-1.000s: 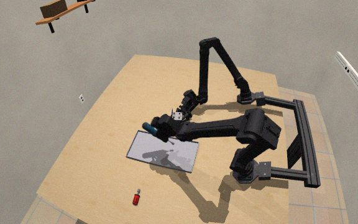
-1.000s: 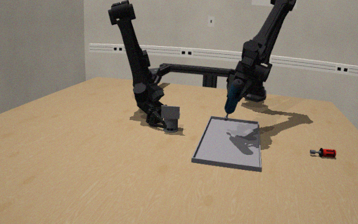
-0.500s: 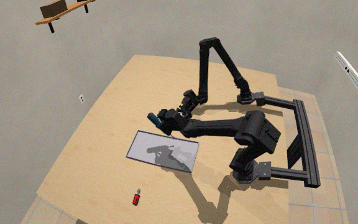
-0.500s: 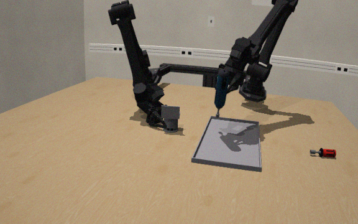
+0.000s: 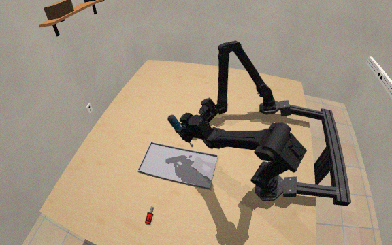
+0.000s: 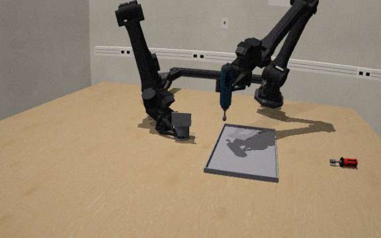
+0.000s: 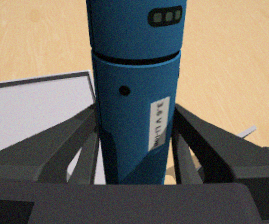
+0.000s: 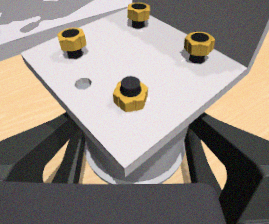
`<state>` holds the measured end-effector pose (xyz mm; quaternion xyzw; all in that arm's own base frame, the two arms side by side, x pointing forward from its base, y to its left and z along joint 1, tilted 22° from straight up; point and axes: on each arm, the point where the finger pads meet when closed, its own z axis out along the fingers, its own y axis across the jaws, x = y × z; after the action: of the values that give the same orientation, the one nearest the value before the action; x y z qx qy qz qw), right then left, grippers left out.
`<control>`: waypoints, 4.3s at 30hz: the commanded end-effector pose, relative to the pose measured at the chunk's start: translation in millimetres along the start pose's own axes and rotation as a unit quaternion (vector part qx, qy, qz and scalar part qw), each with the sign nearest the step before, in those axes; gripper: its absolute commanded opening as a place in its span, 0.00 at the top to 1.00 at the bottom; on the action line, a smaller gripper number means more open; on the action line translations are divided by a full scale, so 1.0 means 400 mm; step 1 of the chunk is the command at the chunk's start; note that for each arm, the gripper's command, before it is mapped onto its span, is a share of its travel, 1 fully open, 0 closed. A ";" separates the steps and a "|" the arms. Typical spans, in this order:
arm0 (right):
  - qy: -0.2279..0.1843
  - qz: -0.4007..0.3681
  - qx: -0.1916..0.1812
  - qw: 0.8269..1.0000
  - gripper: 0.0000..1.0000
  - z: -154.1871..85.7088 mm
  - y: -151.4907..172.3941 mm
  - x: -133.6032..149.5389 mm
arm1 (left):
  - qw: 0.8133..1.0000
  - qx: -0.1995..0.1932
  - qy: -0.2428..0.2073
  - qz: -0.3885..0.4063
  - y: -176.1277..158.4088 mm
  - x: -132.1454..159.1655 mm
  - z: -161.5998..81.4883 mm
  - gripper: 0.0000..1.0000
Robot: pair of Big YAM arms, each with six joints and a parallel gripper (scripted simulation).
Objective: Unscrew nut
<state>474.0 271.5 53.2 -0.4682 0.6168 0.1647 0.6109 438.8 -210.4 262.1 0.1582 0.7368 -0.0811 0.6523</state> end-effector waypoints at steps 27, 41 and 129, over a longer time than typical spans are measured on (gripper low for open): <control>-0.006 -0.003 0.003 1.000 0.41 0.007 -0.009 -0.014 | 0.988 0.057 -0.128 0.068 -0.192 -0.128 -0.079 0.58; -0.006 -0.003 0.003 1.000 0.41 0.007 -0.009 -0.014 | 0.979 0.080 -0.161 0.093 -0.265 -0.119 -0.138 0.58; -0.006 -0.003 0.003 1.000 0.41 0.007 -0.009 -0.014 | 0.963 0.094 -0.238 0.086 -0.334 -0.230 -0.188 0.58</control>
<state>474.0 271.5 53.2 -0.4682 0.6168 0.1647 0.6109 333.2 -315.3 298.9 0.2868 0.5708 -0.1038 0.7623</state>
